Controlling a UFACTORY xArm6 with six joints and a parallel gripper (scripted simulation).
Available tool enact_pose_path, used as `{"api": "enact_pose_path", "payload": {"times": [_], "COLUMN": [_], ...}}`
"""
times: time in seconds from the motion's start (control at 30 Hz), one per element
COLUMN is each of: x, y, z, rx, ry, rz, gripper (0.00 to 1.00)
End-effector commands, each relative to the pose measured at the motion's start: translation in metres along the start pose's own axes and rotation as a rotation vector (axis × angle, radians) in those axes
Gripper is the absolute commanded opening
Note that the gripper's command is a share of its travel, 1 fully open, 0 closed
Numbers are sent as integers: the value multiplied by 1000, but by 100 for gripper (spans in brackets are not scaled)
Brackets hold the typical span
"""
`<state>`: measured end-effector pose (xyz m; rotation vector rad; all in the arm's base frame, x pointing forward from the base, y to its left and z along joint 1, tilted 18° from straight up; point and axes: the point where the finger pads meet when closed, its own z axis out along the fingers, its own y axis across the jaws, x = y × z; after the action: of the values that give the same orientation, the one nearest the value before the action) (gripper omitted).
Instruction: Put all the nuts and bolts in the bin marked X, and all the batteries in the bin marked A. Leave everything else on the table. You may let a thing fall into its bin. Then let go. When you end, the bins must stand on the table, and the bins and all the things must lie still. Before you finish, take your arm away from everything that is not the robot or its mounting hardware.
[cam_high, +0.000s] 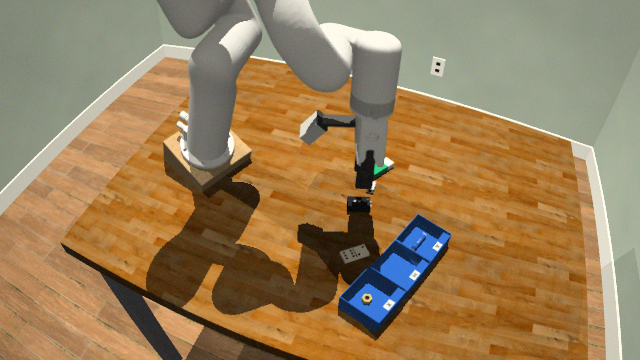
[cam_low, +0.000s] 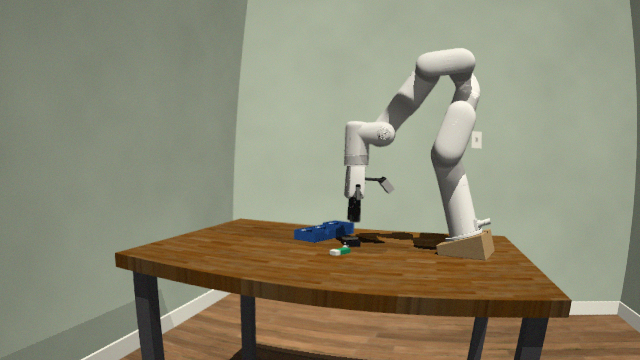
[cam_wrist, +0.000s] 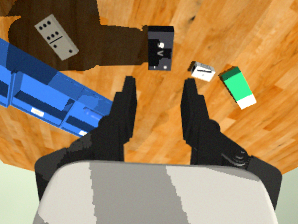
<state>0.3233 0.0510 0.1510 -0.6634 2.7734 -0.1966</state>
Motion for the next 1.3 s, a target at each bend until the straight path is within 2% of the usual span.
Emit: {"api": "enact_pose_path", "payload": {"times": [0.0,0.17,0.27,0.33,0.77,1.27], "x": [-1,-1,-1,-1,-3,-3], "y": [0,0,0,0,-1,-1], "z": [-1,-1,11,11,63,65], "rx": [1,1,1,1,1,1], "ry": [-3,-3,-3,-3,-3,-3], "rz": [0,0,0,0,0,0], "gripper": [42,42,42,42,42,42]}}
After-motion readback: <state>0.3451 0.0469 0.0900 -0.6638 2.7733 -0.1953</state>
